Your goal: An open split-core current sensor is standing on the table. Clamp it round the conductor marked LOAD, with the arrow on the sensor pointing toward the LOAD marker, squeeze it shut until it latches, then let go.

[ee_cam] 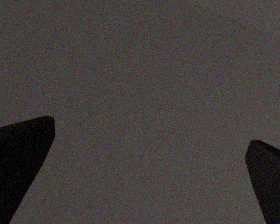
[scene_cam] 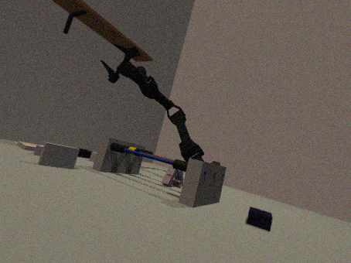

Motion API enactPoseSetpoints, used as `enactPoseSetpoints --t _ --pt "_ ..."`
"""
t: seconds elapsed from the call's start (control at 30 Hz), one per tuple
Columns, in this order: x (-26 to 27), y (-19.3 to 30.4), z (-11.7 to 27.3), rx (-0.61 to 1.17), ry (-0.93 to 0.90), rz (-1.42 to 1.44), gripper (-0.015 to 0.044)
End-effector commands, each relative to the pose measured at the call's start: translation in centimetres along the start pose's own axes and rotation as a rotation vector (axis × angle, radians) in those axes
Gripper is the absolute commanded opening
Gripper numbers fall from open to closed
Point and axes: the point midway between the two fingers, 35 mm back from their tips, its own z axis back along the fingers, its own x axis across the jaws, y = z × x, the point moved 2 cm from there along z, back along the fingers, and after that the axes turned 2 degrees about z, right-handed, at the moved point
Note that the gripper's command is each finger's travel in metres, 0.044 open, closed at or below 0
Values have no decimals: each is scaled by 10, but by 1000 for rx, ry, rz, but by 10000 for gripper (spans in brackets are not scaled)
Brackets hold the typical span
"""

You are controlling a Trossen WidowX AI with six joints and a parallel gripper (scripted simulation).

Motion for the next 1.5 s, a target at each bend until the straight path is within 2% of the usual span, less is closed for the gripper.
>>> enactPoseSetpoints --t 0.0,0.37,0.57,0.77,0.93,1.03,1.13,1.47 --pt "-19 43 24 135 18 129 440" --pt "-86 163 122 548 -5 492 440" --pt "-91 172 129 586 2 505 440" --pt "-121 227 149 986 404 454 440" --pt "-133 238 180 1211 747 650 440" --pt "-130 228 189 1254 890 868 440" --pt "-121 217 187 1239 946 1072 440" --pt "-120 216 187 1237 948 1088 440"
